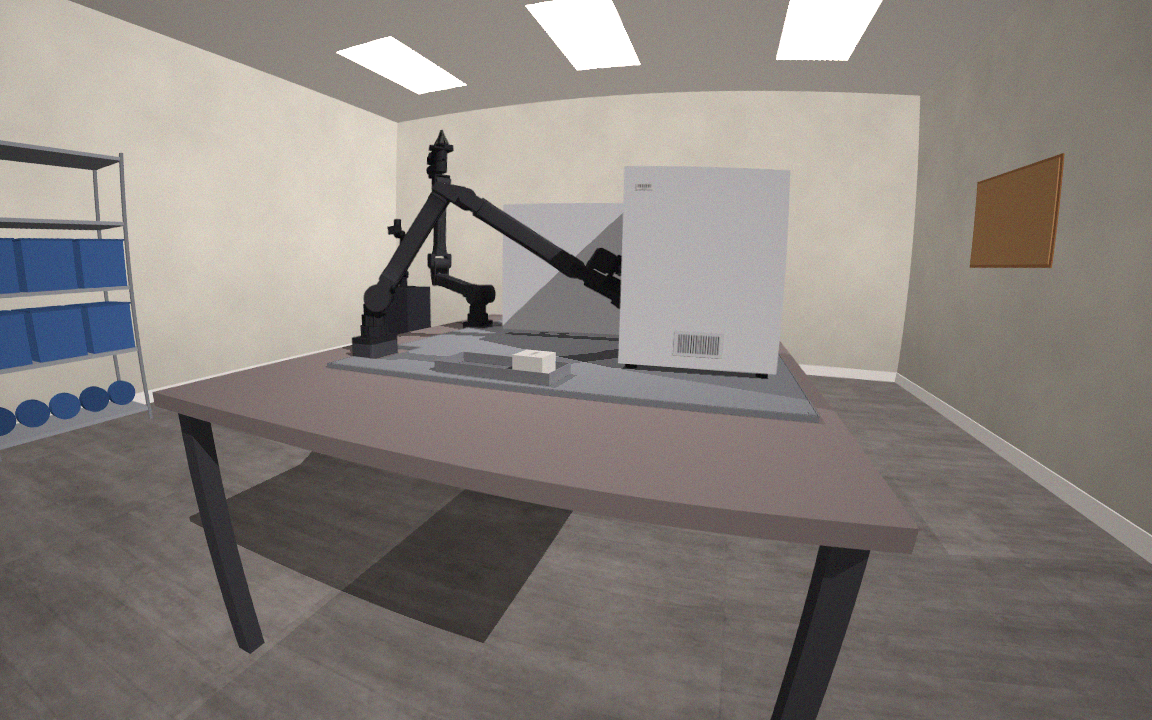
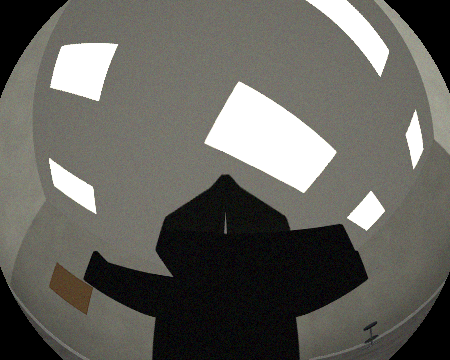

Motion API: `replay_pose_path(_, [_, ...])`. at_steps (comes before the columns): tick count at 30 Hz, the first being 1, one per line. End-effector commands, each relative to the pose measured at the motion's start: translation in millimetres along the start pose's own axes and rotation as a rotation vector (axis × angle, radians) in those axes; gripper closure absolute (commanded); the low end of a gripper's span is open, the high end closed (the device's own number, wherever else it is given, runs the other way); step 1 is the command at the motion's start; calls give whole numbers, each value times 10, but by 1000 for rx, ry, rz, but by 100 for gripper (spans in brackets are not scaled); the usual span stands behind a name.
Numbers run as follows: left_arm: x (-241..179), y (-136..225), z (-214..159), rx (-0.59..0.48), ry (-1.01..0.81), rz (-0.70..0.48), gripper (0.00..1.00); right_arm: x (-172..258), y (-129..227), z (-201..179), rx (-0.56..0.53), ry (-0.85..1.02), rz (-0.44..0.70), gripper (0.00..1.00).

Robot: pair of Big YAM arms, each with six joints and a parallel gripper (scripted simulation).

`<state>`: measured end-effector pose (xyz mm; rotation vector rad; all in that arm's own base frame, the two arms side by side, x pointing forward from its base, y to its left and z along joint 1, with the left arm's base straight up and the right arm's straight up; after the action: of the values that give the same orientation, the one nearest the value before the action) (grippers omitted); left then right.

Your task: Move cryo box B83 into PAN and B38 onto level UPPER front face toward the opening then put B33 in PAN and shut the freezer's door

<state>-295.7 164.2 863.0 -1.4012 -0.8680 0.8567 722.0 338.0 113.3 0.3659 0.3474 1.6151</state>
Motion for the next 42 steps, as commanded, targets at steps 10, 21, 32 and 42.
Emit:
replay_pose_path(10, [2, -7, -127, 37, 13, 1, 100, 113, 213, 289, -60, -29, 19, 23])
replay_pose_path(21, [2, -7, -127, 37, 13, 1, 100, 119, 335, 200, -59, -30, 20, 23])
replay_pose_path(32, [2, -7, -127, 37, 13, 1, 100, 121, 500, 119, -58, -31, 19, 23])
replay_pose_path(42, [2, -7, -127, 37, 13, 1, 100, 115, 622, 67, -57, -30, 19, 23])
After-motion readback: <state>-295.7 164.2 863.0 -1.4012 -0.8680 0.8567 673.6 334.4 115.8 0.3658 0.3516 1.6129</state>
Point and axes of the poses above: on each arm, the point where the finger pads meet when closed, its own y axis back along the fingers, its own x axis across the jaws, z = x × y, the point moved 2 cm from there along y, back along the fingers, and after that the axes turned 2 degrees about -y, right-handed, at the moved point
